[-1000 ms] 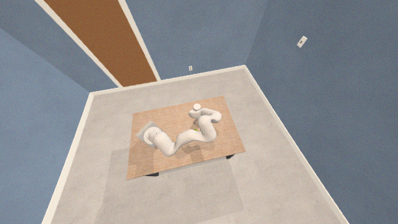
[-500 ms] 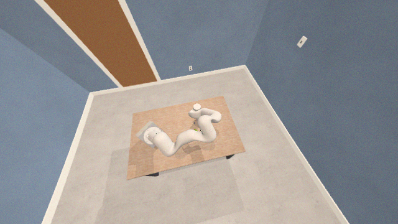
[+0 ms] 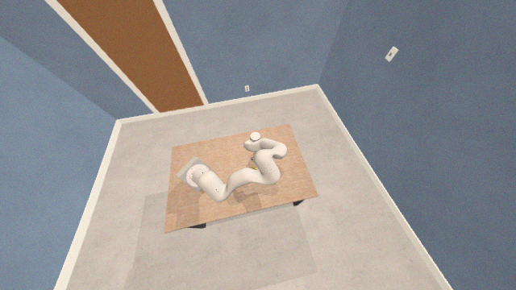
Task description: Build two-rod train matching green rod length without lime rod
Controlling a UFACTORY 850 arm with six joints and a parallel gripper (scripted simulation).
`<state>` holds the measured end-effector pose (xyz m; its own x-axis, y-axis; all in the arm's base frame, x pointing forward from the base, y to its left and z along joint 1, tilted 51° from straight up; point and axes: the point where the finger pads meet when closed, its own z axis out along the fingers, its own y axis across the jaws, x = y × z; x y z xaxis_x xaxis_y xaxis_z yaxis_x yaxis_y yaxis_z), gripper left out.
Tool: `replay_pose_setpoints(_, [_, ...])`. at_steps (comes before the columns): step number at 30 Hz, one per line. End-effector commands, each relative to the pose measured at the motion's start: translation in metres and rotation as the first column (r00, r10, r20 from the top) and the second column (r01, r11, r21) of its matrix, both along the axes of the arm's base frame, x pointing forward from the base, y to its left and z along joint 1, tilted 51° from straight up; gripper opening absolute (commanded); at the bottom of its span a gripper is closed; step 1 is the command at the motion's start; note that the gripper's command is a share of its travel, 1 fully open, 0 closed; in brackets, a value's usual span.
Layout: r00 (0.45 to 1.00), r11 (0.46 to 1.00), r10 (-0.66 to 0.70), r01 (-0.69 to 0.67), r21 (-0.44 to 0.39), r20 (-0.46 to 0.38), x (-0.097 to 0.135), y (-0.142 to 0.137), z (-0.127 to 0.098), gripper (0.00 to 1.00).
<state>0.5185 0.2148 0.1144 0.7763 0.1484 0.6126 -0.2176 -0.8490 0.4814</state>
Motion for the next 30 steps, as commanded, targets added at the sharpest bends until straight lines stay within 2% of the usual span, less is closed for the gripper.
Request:
replay_pose_setpoints(1, [1.0, 1.0, 0.0, 0.0, -0.001, 0.0, -0.016, 0.014, 0.017, 0.04])
replay_pose_setpoints(8, [1.0, 1.0, 0.0, 0.0, -0.001, 0.0, -0.038, 0.033, 0.041, 0.04])
replay_pose_setpoints(22, [1.0, 1.0, -0.005, 0.005, 0.004, 0.004, -0.041, 0.034, 0.044, 0.04])
replay_pose_setpoints(30, [0.976, 0.973, -0.18, 0.158, 0.17, 0.123, -0.051, 0.012, 0.052, 0.04])
